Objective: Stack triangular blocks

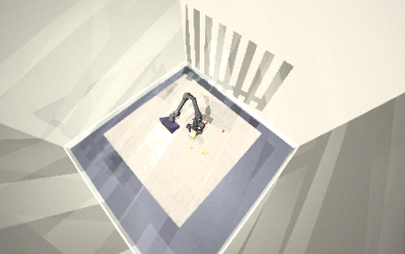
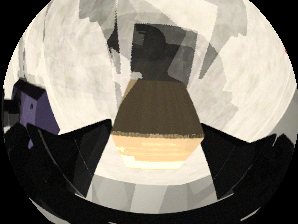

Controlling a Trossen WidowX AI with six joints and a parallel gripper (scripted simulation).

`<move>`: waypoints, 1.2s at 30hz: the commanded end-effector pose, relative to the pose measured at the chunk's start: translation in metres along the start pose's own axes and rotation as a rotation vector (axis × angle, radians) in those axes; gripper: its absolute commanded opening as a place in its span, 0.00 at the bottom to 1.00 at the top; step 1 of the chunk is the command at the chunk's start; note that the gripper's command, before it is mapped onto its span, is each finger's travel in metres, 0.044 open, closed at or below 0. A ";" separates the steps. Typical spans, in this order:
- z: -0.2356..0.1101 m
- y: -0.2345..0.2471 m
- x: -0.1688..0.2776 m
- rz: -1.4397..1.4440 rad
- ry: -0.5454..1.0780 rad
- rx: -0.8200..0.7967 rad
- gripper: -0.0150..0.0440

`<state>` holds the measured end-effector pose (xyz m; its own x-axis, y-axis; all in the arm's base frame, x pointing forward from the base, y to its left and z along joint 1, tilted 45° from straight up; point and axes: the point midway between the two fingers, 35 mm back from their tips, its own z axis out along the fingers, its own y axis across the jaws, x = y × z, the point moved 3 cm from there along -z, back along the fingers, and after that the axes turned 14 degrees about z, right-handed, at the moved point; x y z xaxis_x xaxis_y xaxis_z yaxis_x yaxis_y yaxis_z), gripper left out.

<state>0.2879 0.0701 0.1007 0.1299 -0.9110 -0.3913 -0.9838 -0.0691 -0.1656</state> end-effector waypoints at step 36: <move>-0.105 -0.004 0.001 0.001 0.012 0.018 1.00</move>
<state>0.2790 0.0267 0.1964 0.1298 -0.9153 -0.3813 -0.9814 -0.0636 -0.1813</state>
